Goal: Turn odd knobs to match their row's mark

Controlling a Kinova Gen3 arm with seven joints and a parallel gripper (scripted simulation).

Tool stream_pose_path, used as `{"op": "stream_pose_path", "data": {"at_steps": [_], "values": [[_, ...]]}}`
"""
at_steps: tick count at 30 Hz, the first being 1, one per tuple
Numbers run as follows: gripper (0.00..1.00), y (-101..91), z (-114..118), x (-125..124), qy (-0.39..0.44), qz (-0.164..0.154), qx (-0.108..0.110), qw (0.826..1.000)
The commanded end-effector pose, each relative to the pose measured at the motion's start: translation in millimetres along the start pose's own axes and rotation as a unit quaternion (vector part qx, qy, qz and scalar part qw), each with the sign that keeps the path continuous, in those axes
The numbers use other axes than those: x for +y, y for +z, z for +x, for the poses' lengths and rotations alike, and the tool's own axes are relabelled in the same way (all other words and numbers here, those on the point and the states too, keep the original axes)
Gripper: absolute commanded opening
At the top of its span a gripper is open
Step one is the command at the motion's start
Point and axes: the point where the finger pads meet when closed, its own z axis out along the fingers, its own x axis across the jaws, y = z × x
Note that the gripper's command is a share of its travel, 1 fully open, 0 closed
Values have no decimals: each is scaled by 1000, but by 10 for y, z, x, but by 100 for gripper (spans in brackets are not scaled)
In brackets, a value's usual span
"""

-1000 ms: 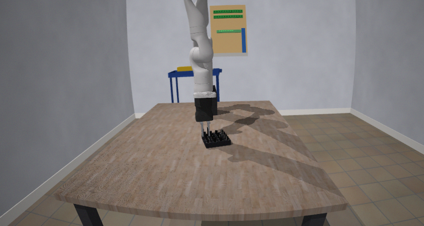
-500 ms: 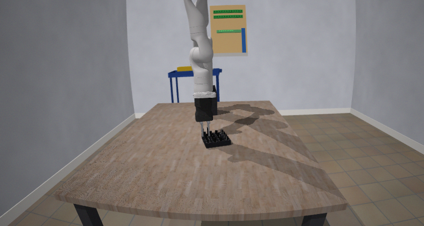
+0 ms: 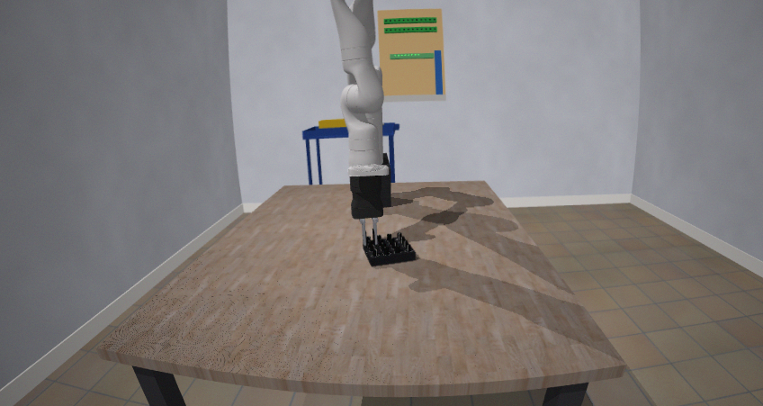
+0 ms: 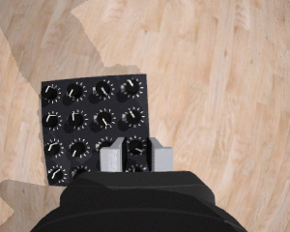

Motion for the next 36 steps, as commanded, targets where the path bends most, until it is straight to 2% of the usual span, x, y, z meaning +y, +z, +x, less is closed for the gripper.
{"op": "stream_pose_path", "data": {"at_steps": [1, 2, 3, 36], "values": [[46, 8, 3, -36, -2, 3, 1, 1000], [46, 8, 3, -36, -2, 3, 1, 1000], [30, 8, 3, -36, -2, 3, 1, 1000], [30, 8, 3, -36, -2, 3, 1, 1000]]}}
